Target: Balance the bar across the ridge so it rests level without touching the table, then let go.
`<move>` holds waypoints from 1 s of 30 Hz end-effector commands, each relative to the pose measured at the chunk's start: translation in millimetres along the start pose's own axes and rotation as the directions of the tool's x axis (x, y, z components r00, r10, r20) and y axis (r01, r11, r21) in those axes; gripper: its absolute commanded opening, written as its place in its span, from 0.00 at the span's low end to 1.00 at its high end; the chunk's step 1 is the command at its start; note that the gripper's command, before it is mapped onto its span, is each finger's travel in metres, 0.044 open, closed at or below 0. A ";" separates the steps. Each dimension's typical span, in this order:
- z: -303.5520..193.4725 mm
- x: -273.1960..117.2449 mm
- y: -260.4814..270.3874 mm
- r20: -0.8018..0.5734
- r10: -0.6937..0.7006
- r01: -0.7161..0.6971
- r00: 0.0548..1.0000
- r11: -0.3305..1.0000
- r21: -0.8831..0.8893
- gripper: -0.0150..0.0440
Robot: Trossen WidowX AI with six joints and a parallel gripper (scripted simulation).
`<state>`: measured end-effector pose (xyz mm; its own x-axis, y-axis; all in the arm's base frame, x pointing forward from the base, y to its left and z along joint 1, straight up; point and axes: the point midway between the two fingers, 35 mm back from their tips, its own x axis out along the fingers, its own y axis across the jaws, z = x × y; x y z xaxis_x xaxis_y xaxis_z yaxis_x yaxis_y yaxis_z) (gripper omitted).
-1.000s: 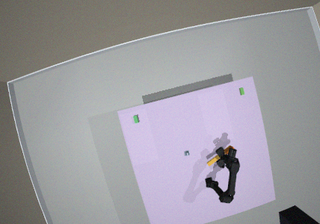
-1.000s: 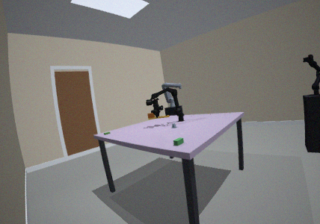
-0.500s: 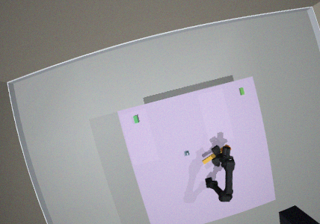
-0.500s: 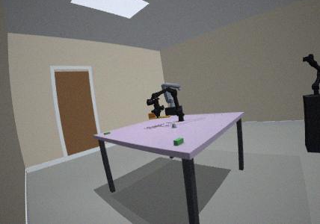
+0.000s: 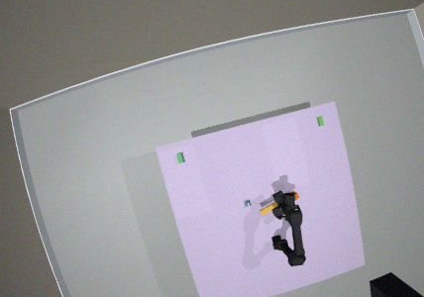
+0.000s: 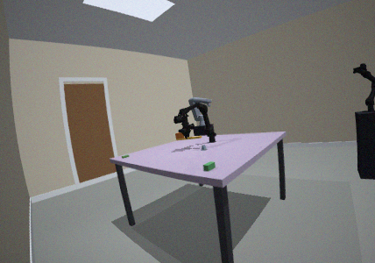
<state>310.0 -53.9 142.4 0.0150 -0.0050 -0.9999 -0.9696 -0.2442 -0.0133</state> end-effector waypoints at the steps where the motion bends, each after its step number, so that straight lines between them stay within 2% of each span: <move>1: 13.3 -5.2 -12.3 -0.003 -0.016 0.016 1.000 1.000 0.024 0.25; 30: 109.4 -7.4 -55.6 0.007 -0.020 0.019 1.000 0.989 0.147 0.25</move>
<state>334.3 51.0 144.5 0.0182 0.0003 -0.9998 -0.9929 -0.1178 -0.0181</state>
